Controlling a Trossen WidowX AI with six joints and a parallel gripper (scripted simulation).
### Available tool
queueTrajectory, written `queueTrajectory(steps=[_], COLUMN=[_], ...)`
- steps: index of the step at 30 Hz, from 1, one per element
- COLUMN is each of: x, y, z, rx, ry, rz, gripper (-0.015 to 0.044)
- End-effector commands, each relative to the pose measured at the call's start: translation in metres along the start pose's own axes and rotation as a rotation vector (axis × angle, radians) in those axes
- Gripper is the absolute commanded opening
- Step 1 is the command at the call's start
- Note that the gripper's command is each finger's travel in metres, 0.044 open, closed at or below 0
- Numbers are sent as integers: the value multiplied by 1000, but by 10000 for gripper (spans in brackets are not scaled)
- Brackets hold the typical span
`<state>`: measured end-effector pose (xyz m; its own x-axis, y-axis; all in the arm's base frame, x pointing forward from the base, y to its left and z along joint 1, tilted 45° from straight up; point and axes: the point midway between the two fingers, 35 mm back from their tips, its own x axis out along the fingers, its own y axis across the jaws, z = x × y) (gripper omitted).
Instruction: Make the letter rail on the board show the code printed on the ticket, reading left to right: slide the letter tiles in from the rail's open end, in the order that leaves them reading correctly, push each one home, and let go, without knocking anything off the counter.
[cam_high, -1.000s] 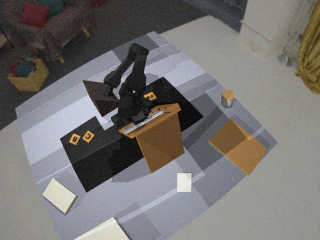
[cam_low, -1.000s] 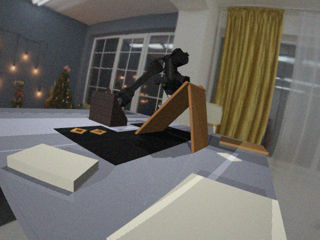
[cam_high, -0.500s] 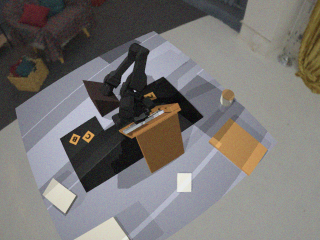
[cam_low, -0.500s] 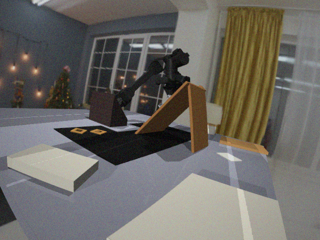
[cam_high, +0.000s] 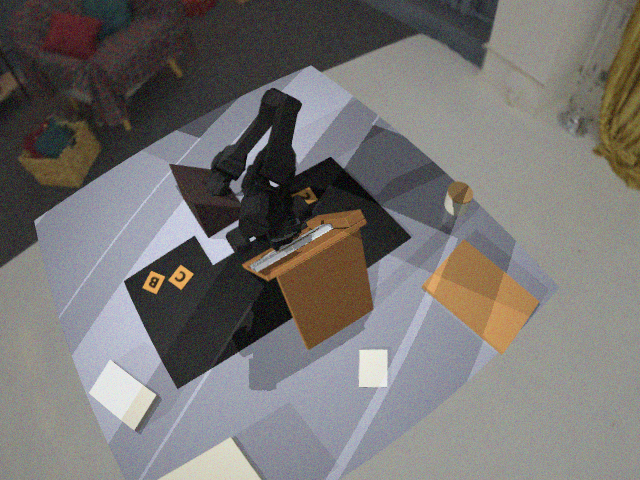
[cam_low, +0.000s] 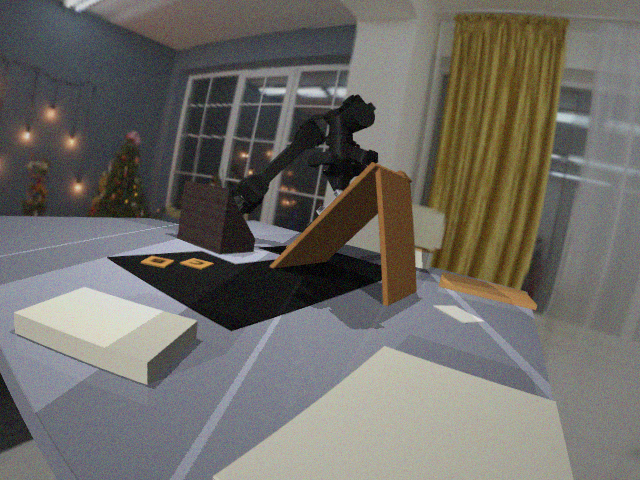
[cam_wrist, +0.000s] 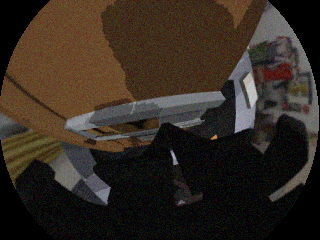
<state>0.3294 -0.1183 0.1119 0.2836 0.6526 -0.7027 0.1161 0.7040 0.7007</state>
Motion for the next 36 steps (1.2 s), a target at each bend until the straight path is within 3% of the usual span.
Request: queueTrajectory(steps=[1, 20, 23, 30, 36], x=[-5, -18, -33, -99, -134], y=[2, 3, 4, 23, 47], z=[-3, -14, -18, -54, -90], rx=[-8, -7, 10, 30, 4], ry=[-3, -2, -74, -420, -684], rz=[-1, -1, 5, -9, 1], gripper=[0, 0, 79, 263, 420])
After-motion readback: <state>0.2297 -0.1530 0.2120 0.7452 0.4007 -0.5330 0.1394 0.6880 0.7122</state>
